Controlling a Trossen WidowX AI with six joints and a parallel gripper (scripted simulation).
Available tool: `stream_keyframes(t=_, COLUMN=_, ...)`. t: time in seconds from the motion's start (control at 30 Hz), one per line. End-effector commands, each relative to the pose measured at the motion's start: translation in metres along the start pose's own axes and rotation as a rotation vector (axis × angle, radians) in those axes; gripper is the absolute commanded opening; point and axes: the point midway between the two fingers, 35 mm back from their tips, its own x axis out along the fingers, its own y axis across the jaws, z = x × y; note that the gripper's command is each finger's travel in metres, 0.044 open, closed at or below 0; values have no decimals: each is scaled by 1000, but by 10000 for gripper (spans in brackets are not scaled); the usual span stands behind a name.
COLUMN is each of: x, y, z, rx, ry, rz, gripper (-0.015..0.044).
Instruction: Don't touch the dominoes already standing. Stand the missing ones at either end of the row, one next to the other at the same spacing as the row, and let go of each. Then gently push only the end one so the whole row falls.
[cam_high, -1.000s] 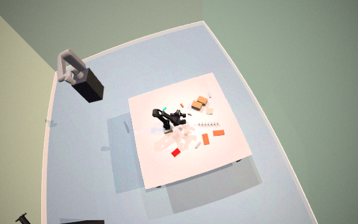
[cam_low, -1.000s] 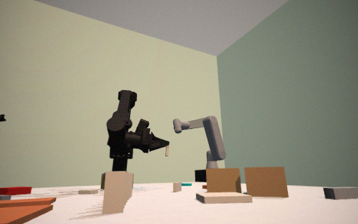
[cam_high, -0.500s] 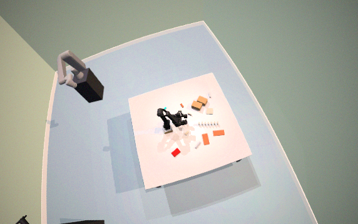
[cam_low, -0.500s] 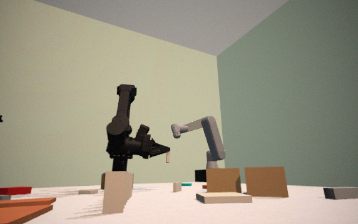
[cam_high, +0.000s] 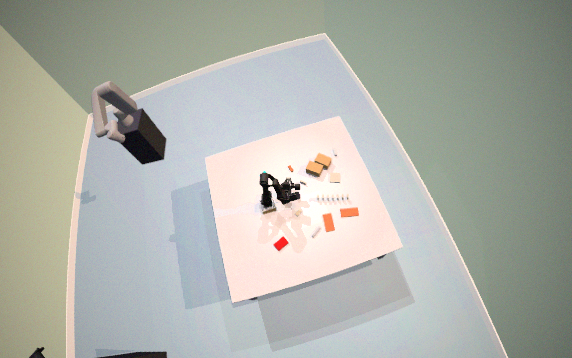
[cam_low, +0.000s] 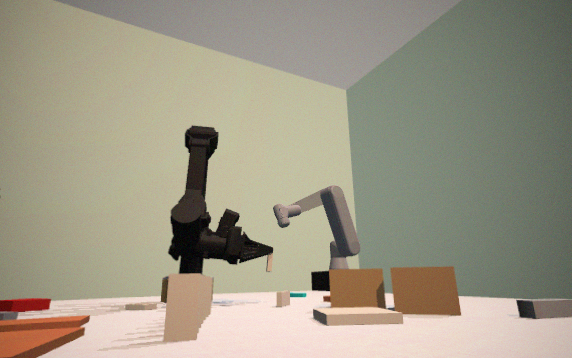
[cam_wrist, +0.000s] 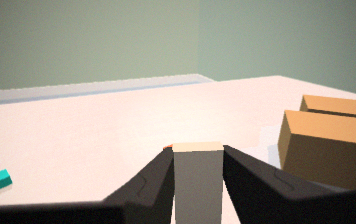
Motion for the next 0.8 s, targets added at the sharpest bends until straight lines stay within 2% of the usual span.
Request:
stream_keyframes(t=0.0, x=1, y=1, z=-7, rx=12, ry=6, rz=1, gripper=107)
stream_keyframes(t=0.77, x=7, y=8, z=-38, rx=8, ry=11, rz=8, gripper=107)
